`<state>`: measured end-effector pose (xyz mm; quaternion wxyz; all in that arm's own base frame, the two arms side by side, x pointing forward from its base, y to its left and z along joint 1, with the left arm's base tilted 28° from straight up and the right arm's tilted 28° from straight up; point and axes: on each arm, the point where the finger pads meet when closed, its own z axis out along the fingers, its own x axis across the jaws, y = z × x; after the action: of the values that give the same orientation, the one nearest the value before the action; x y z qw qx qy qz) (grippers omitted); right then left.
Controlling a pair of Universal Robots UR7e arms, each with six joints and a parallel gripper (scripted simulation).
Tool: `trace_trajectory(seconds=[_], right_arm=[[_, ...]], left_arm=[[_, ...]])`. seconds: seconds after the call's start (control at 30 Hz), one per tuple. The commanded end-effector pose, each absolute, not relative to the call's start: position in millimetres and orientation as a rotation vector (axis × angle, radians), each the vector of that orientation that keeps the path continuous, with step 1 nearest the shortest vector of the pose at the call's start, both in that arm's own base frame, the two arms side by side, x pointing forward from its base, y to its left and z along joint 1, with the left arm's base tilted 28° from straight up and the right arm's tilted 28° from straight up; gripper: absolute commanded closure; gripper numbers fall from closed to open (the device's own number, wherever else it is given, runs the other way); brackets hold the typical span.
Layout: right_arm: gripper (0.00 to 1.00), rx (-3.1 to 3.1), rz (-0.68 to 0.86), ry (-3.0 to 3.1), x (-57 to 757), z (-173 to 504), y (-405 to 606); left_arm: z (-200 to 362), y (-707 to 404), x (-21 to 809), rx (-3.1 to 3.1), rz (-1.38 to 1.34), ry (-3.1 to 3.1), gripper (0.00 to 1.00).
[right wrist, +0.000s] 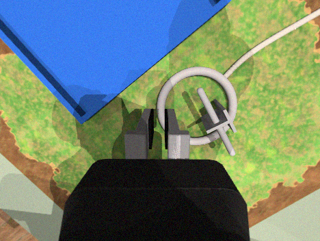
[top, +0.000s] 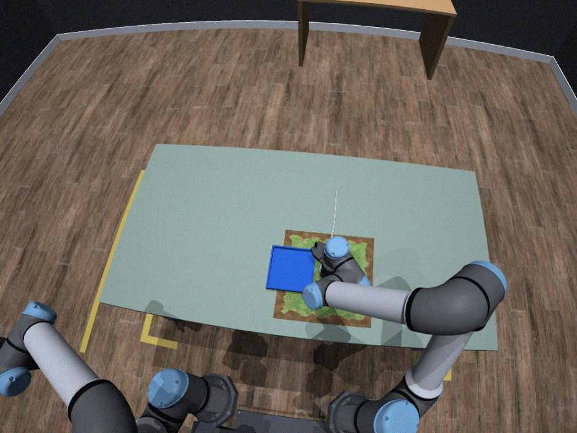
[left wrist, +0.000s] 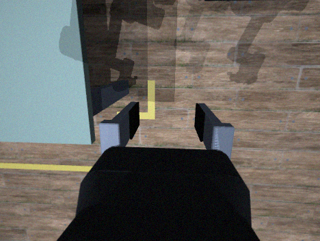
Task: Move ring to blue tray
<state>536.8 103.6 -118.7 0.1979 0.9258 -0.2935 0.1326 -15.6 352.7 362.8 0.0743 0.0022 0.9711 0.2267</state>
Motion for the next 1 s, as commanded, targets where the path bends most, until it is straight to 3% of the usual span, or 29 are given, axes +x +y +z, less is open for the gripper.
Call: trace_trajectory(seconds=[0.0, 0.97], right_arm=[[0.67, 2.591, 0.374, -0.822, 540, -133, 95], [0.67, 2.593, 0.376, -0.824, 545, -157, 84]], left_arm=[[362, 352, -17, 0.001, 0.68, 2.915, 0.0], [362, 352, -17, 0.001, 0.68, 2.915, 0.0]])
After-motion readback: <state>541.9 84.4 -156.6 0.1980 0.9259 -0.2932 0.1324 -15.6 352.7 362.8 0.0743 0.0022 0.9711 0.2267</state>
